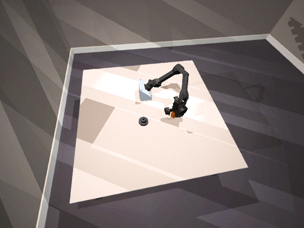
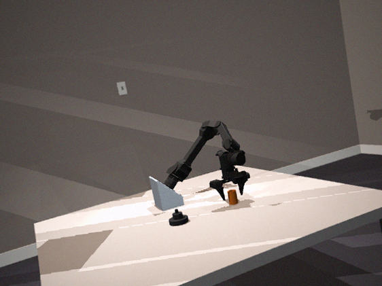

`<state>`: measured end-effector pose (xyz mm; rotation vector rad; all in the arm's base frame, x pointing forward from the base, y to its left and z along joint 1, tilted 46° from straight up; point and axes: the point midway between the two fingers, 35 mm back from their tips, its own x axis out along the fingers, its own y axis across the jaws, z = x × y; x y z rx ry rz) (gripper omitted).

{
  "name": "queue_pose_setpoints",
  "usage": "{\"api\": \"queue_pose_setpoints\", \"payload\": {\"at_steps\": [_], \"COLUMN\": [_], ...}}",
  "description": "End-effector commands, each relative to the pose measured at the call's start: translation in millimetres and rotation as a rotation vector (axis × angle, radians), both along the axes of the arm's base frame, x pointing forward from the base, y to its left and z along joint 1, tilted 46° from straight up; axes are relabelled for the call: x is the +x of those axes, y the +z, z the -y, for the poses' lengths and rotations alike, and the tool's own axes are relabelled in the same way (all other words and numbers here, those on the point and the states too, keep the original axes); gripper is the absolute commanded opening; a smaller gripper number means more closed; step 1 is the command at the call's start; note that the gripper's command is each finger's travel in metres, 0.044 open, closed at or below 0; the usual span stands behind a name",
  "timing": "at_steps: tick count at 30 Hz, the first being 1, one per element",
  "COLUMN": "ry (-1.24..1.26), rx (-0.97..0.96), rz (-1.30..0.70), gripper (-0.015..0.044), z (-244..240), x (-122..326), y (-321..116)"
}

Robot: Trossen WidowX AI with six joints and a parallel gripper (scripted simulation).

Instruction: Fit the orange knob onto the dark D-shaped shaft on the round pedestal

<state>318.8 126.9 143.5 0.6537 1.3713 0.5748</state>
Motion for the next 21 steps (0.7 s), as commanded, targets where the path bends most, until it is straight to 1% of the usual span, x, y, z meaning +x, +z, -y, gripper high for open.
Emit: {"api": "queue_pose_setpoints", "payload": {"at_steps": [1,9,19,21], "ry": [-0.004,-0.004,-0.004,-0.004], "rx": [-0.003,-0.001,-0.001,-0.001], "rz": [-0.006,-0.005,-0.005,-0.005], "gripper": [0.044,0.044,0.0177,0.0164], "z": [-4.7,-12.5,-12.5,-12.5], "x": [-0.1,0.0,0.0,0.0], "y": [-6.1,-13.0,-13.0,-13.0]}}
